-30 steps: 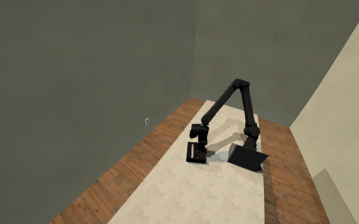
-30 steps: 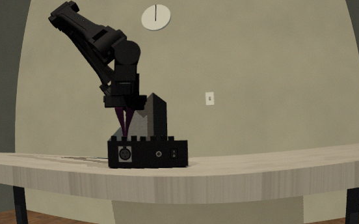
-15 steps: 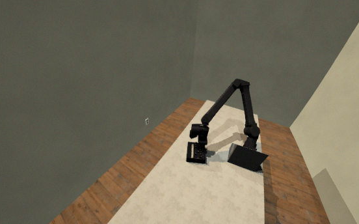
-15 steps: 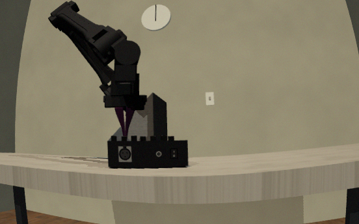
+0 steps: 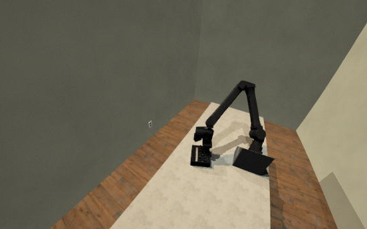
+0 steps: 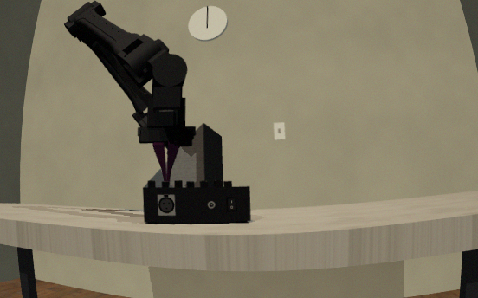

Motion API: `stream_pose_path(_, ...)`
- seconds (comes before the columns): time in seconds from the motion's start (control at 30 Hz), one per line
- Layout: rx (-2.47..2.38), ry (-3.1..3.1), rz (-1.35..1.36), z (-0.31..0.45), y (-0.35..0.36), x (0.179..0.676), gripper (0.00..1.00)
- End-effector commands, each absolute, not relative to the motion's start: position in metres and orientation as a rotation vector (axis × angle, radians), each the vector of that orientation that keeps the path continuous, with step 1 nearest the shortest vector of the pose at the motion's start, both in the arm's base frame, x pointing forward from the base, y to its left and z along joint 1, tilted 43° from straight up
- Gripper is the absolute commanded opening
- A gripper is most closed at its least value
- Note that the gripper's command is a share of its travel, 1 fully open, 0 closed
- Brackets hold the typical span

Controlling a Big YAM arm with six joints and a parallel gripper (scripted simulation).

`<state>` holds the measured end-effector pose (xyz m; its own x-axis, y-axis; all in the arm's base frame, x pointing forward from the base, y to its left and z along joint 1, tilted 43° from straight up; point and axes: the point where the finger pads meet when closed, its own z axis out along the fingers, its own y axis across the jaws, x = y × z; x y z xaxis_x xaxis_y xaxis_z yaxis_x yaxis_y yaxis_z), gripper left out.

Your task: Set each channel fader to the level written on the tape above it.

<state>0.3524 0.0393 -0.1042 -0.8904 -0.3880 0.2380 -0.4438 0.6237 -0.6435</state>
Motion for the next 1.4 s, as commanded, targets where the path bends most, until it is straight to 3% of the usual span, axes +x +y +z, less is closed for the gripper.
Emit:
stream_pose_path(0.0,0.711,-2.791,1.132,-0.0987,0.0495,0.3743,0.0)
stream_pose_path(1.37,0.71,-2.792,1.131,-0.099,0.0502,0.3765,0.0)
